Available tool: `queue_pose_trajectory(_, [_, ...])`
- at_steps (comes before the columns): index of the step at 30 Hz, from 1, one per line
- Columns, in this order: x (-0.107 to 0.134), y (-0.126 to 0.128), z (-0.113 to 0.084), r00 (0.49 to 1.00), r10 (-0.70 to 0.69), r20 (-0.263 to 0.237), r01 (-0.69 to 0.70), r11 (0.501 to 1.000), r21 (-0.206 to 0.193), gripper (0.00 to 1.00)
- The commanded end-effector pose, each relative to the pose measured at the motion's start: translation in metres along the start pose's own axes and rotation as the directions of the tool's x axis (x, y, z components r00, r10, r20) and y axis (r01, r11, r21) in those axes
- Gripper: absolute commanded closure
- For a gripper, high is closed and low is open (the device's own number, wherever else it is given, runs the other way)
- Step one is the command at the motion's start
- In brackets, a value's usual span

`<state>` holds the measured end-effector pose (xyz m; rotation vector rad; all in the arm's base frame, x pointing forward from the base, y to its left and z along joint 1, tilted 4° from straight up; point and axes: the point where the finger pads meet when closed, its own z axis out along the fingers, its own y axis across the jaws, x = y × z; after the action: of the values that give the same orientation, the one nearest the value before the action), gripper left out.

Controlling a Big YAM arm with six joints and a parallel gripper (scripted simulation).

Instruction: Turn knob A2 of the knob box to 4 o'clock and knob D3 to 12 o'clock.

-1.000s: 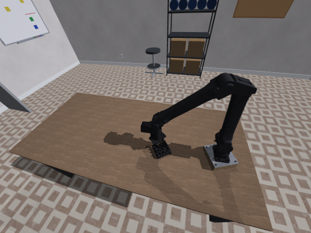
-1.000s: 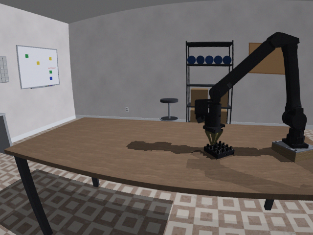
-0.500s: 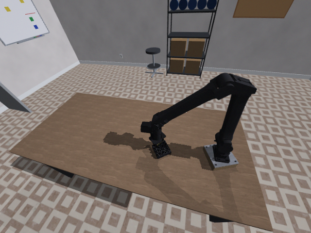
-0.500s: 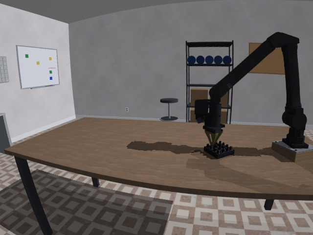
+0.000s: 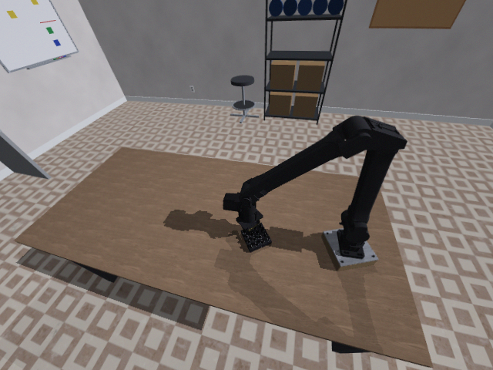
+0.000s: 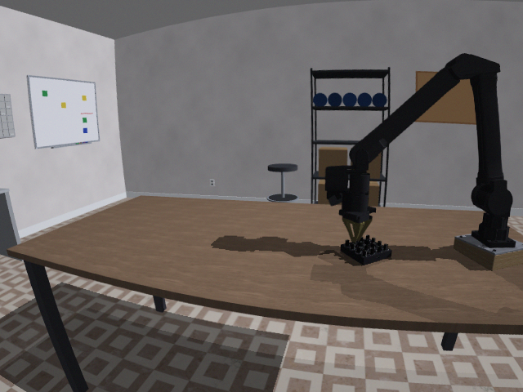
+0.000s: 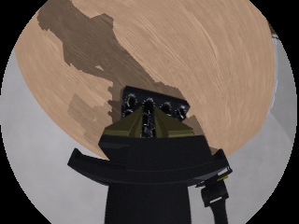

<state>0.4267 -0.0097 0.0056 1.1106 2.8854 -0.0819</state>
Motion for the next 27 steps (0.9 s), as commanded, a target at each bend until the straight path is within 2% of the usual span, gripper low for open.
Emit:
queue_pose_trajectory(1, [-0.0022, 0.0041, 0.0010, 1.000, -0.004, 0.010, 0.004, 1.000, -0.012, 0.82])
queue_pose_trajectory(14, [-0.0022, 0.0041, 0.0010, 1.000, -0.004, 0.010, 0.004, 1.000, -0.012, 0.82])
queue_pose_trajectory(15, [-0.0022, 0.0041, 0.0010, 1.000, -0.004, 0.010, 0.004, 1.000, -0.012, 0.93])
queue_pose_trajectory(27, [-0.0020, 0.0039, 0.0008, 1.000, -0.004, 0.009, 0.004, 1.000, -0.011, 0.93])
